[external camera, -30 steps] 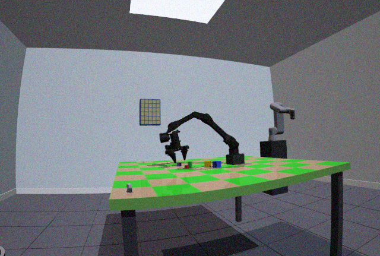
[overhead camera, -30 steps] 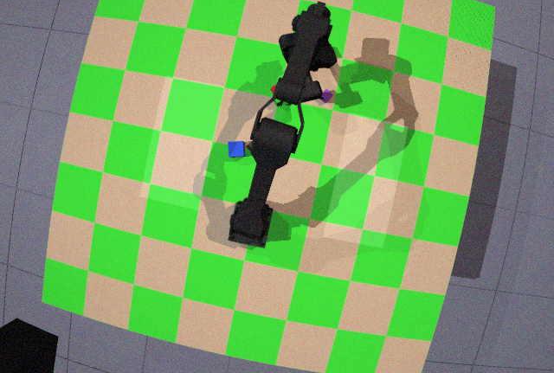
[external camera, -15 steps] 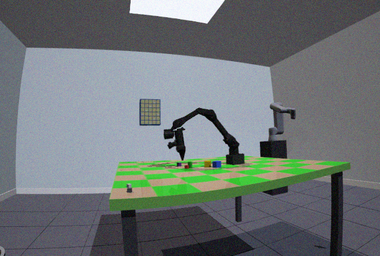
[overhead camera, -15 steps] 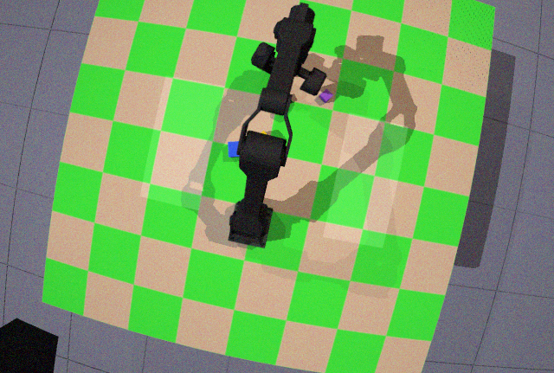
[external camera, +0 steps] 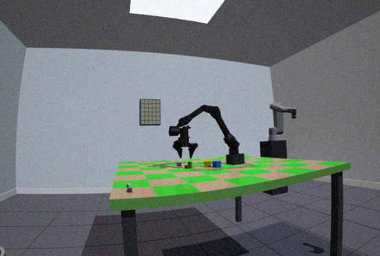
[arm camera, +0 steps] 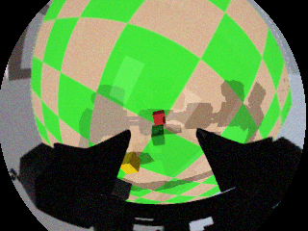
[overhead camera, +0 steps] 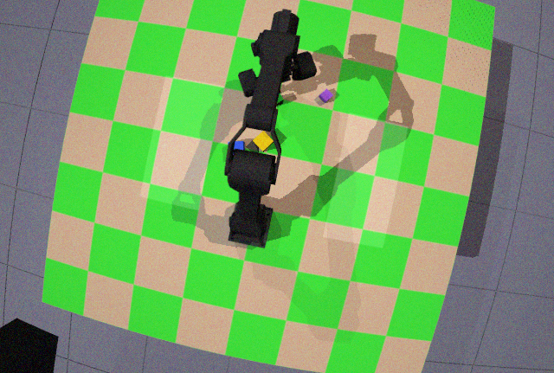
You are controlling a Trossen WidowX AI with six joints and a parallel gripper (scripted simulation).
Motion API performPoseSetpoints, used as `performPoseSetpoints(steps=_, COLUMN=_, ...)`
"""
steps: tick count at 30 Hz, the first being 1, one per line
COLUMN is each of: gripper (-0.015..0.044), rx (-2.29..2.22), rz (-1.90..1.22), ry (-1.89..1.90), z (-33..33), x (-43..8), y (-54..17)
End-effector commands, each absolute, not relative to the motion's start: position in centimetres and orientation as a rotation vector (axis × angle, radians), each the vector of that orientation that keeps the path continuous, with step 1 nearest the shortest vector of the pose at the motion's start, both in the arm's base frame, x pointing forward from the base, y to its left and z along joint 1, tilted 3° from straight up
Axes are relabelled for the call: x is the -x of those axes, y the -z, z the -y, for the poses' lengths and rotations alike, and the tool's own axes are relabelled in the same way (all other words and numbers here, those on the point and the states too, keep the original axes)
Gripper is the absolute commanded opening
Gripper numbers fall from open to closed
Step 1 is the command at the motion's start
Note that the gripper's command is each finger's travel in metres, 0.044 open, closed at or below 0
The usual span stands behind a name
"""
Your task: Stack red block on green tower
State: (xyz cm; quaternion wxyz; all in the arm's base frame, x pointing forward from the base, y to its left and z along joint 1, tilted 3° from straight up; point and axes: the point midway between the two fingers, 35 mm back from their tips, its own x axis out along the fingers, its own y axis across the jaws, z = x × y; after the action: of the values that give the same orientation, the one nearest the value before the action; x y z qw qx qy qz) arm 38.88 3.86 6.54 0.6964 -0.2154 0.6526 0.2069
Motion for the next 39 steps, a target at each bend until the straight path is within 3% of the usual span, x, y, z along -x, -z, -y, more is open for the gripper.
performPoseSetpoints(steps=1, gripper=0.0440, rx=0.629, rz=-1.400, ry=-0.581, z=-4.3, x=-38.4, y=-6.9)
performPoseSetpoints(steps=39, gripper=0.0440, rx=0.636, rz=-1.398, ry=-0.587, z=-4.2, x=-38.8, y=-0.7)
